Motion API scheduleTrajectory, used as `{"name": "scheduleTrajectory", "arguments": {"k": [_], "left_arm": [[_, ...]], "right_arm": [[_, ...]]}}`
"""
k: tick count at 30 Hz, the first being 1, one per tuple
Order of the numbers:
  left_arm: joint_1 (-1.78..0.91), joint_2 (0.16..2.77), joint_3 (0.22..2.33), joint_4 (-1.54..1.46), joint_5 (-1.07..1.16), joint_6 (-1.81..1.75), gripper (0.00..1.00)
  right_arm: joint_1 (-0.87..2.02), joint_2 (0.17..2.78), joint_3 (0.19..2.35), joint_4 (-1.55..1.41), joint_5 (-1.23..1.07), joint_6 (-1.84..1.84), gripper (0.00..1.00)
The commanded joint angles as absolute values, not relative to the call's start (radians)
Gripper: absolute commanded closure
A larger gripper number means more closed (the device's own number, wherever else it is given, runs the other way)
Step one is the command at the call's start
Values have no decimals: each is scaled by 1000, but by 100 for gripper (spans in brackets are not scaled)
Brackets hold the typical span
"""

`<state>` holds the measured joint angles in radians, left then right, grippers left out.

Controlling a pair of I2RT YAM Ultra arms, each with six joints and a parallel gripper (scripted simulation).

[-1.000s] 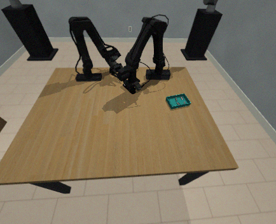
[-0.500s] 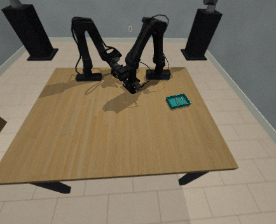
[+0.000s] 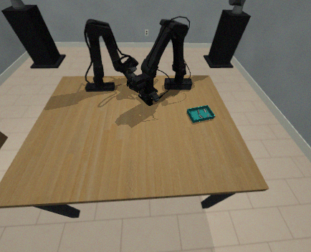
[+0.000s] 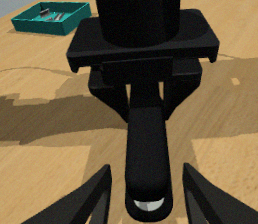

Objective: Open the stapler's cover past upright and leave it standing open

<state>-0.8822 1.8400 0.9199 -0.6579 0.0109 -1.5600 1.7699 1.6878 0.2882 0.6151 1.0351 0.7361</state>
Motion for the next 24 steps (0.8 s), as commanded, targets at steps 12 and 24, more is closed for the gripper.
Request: {"name": "scheduleTrajectory", "arguments": {"k": [12, 24], "left_arm": [[-878, 1833, 915, -644, 0, -1568, 67], [-878, 1833, 915, -644, 0, -1568, 67]], "right_arm": [[1705, 1766, 271, 790, 996, 634, 50], [1712, 1769, 274, 769, 998, 639, 64]]}}
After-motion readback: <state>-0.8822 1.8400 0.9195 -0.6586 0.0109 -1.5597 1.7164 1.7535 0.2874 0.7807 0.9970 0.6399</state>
